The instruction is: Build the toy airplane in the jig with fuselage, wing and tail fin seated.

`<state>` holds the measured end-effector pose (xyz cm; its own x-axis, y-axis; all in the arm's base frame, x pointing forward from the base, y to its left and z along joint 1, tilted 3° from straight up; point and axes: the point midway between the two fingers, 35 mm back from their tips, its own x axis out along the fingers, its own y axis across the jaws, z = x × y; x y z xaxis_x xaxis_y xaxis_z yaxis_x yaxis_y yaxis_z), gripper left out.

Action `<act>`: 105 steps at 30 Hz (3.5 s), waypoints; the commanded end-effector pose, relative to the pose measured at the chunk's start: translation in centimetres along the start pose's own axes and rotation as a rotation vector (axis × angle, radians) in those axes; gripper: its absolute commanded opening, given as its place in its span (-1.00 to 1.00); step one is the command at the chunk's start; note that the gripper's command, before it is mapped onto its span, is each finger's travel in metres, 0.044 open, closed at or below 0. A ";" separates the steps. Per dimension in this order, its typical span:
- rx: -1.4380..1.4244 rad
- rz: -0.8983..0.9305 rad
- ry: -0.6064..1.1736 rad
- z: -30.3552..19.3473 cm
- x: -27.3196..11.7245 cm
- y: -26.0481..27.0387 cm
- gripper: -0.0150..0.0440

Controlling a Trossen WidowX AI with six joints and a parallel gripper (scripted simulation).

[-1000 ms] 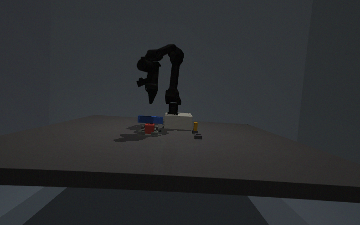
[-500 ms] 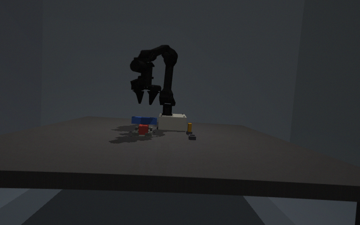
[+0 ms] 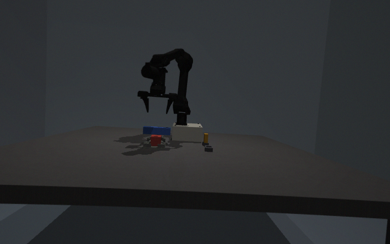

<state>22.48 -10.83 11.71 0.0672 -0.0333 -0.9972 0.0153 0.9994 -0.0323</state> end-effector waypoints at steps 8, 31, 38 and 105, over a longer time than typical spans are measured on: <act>-0.049 0.012 -0.001 1.1 0.1 4.0 1.00; -0.048 0.030 0.002 -5.4 -0.1 24.9 1.00; -0.048 0.029 0.002 -5.4 5.4 25.1 1.00; -0.048 0.029 0.002 -5.5 12.5 25.2 -0.38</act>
<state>18.20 14.09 -1.88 0.0626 -0.0013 -0.9980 -0.0298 0.9996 -0.0032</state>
